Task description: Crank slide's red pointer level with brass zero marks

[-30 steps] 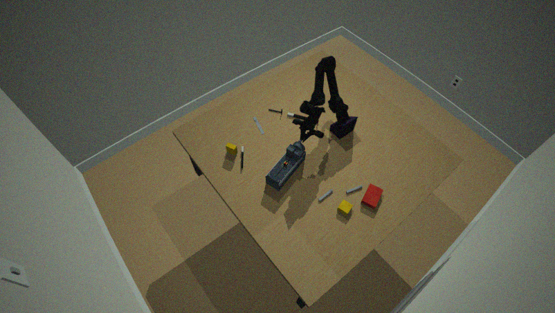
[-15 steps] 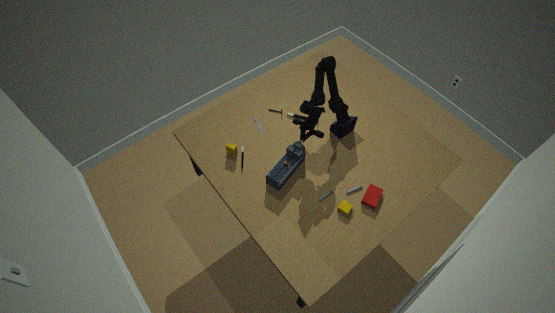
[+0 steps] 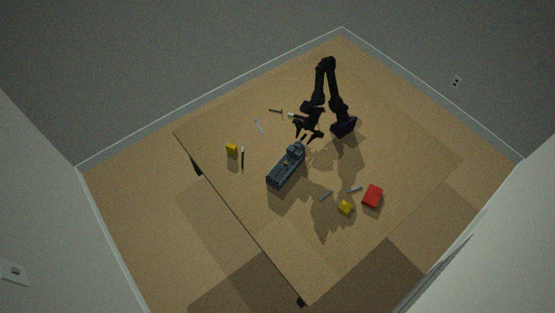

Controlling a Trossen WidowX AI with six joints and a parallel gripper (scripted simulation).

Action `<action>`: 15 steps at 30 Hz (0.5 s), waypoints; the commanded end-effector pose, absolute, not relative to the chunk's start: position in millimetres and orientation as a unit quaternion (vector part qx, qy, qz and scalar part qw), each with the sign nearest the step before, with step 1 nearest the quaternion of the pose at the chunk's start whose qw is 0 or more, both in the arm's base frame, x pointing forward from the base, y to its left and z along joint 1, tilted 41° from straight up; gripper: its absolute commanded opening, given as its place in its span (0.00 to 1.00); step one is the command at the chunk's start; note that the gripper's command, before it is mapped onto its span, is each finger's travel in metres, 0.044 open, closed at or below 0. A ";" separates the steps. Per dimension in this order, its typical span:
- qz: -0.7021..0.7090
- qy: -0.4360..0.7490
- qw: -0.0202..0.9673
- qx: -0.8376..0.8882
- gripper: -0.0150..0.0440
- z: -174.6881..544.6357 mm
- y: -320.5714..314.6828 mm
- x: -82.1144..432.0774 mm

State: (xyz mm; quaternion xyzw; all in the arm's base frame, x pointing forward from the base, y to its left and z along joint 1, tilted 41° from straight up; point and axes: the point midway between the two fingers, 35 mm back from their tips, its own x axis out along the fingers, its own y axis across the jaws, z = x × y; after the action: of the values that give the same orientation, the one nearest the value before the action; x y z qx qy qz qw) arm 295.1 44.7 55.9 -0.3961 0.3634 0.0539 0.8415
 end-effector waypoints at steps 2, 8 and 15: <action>0.053 0.363 0.842 -0.396 1.00 57.1 45.6 295.2; 0.053 0.364 0.844 -0.389 1.00 72.1 59.3 294.0; 0.055 0.364 0.842 -0.395 1.00 93.5 76.6 289.6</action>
State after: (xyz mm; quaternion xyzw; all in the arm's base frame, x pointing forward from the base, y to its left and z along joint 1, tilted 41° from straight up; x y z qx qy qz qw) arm 292.0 69.7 80.7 -0.3947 0.3673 0.0569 0.8403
